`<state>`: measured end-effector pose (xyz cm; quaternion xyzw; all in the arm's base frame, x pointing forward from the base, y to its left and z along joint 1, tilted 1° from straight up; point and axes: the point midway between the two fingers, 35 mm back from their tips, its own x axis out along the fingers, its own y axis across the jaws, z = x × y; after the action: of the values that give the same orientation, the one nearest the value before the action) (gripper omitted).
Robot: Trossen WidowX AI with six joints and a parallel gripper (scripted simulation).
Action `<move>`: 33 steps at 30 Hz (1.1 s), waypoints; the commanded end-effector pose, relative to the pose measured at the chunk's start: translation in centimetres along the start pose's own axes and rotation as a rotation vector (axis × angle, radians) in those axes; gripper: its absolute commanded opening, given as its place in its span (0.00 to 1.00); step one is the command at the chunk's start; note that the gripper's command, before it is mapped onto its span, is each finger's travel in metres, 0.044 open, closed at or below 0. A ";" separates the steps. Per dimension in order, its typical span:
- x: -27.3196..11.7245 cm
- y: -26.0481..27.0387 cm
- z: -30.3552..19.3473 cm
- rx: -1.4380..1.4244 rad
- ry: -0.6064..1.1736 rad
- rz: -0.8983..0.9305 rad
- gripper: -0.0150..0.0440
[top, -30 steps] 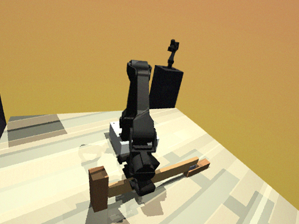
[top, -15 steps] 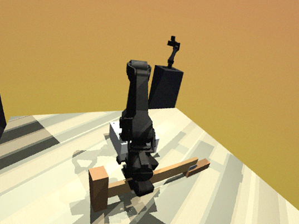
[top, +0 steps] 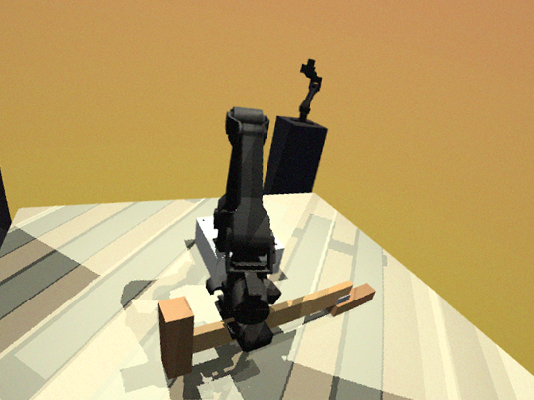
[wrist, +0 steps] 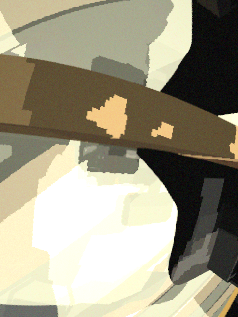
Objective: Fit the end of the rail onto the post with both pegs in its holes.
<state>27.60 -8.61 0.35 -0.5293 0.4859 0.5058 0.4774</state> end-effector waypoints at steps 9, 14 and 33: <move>0.0 0.0 -0.1 0.000 0.000 0.000 0.52; 0.0 0.0 -0.1 0.000 0.000 0.000 0.74; -3.0 0.0 3.0 -0.003 -0.002 -0.004 1.00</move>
<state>27.44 -5.70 2.95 -0.5338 0.4808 0.5078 0.4754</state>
